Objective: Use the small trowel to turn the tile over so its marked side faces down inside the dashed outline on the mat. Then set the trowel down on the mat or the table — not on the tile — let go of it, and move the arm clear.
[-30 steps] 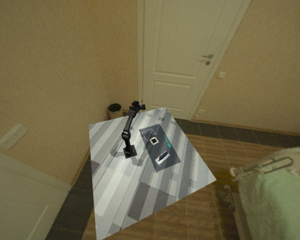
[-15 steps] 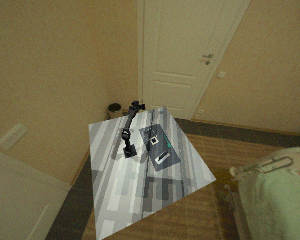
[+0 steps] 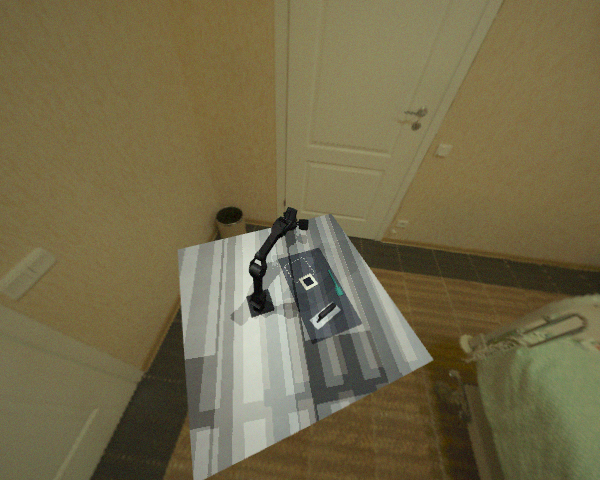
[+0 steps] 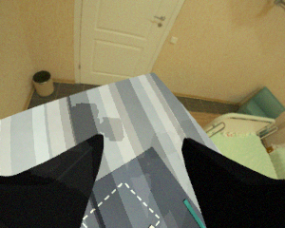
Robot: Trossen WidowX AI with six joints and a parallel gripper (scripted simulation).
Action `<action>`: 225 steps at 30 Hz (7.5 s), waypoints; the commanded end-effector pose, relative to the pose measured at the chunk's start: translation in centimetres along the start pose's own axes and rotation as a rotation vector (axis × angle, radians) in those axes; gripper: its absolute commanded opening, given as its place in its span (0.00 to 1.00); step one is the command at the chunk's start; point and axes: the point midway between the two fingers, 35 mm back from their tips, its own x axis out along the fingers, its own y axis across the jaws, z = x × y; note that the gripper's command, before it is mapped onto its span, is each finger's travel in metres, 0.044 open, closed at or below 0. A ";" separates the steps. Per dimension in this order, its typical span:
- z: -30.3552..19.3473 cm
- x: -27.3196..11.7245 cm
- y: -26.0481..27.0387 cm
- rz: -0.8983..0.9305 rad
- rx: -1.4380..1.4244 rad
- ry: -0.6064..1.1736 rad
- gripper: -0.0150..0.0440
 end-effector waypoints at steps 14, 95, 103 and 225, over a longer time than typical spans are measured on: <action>-17.1 1.7 -16.8 -0.201 0.232 0.464 0.71; -48.2 -7.5 -24.8 -0.121 0.651 1.006 0.47; -48.2 -7.5 -24.8 -0.098 0.610 1.006 0.47; -48.5 -8.0 -25.2 0.450 -0.421 0.895 0.67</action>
